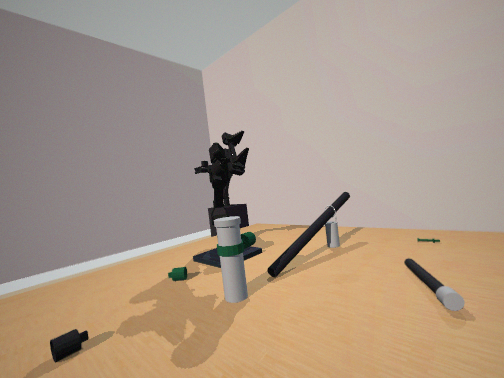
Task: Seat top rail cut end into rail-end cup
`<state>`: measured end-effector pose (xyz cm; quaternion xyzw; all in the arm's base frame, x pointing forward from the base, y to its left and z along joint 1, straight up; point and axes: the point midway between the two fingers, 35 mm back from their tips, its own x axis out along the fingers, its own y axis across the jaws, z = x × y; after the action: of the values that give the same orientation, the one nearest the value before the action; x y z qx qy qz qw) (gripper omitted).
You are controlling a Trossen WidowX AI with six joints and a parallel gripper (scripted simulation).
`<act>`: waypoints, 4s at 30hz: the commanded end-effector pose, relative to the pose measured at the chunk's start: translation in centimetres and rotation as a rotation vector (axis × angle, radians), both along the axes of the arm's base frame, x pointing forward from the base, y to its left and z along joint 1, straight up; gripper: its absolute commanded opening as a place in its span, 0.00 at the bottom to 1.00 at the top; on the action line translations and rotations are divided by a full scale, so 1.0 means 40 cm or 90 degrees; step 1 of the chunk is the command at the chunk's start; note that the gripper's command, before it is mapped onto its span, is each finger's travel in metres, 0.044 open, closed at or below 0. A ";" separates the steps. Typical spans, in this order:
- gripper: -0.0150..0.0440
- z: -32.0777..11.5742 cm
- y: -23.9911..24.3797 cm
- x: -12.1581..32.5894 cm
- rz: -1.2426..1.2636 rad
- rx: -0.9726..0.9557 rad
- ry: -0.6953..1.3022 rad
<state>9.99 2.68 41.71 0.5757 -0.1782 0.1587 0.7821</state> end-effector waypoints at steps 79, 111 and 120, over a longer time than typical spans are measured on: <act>1.00 -0.464 -0.383 0.265 0.531 -1.828 -0.081; 1.00 -0.621 -0.385 0.283 0.531 -1.828 -0.081; 1.00 -0.652 -0.383 0.303 0.531 -1.828 -0.081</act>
<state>21.90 -12.72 16.37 -0.6675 0.2631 0.4205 0.5553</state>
